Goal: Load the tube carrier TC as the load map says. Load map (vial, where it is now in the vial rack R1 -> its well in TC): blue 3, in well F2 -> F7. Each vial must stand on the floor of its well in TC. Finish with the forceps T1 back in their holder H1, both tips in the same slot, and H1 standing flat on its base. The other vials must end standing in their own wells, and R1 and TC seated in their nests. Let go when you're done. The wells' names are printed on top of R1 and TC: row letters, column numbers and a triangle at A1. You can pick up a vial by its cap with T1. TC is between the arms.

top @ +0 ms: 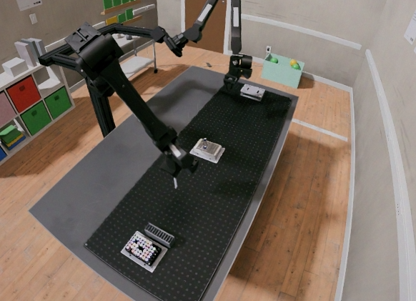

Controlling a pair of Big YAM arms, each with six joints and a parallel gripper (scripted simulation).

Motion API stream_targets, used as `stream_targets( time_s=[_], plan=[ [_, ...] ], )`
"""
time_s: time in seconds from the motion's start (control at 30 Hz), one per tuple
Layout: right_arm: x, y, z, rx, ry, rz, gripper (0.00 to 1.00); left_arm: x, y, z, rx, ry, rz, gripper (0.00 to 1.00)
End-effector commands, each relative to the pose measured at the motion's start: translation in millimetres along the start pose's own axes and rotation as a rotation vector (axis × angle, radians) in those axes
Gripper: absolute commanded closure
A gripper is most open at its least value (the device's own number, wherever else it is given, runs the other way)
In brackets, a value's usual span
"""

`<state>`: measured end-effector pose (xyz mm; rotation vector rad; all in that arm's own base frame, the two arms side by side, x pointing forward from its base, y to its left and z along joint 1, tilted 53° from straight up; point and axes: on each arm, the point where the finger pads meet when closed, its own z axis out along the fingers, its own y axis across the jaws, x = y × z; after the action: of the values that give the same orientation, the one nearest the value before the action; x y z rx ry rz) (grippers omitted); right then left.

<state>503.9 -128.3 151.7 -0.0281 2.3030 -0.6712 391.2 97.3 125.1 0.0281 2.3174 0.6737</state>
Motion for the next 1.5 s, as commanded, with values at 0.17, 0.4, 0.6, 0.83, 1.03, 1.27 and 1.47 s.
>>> stream_targets(
  time_s=[0.17, 0.4, 0.6, 0.83, 1.03, 1.27, 1.47],
  plan=[
    [-1, -15, 6, 0.005, 0.012, -0.010, 0.93, -4, 1, -1, -0.003, -0.013, 0.001, 0.00],
    [-13, -36, -6, 0.016, -0.018, 0.001, 0.93, -4, 1, -1, -0.003, -0.013, 0.001, 0.00],
    [-15, -46, -7, 0.017, -0.019, 0.001, 0.93, -4, 1, -1, -0.003, -0.013, 0.001, 0.00],
    [-10, -49, 0, 0.009, -0.001, -0.006, 0.93, -4, 1, -1, -0.003, -0.013, 0.001, 0.00],
    [-14, -62, -3, 0.013, -0.010, -0.003, 0.93, -4, 1, -1, -0.003, -0.013, 0.001, 0.00],
    [-17, -72, -7, 0.017, -0.019, -0.001, 0.93, -4, 1, -1, -0.003, -0.013, 0.001, 0.00],
    [-17, -81, -5, 0.015, -0.014, -0.002, 0.93, -4, 1, -1, -0.003, -0.013, 0.001, 0.00]
  ],
)
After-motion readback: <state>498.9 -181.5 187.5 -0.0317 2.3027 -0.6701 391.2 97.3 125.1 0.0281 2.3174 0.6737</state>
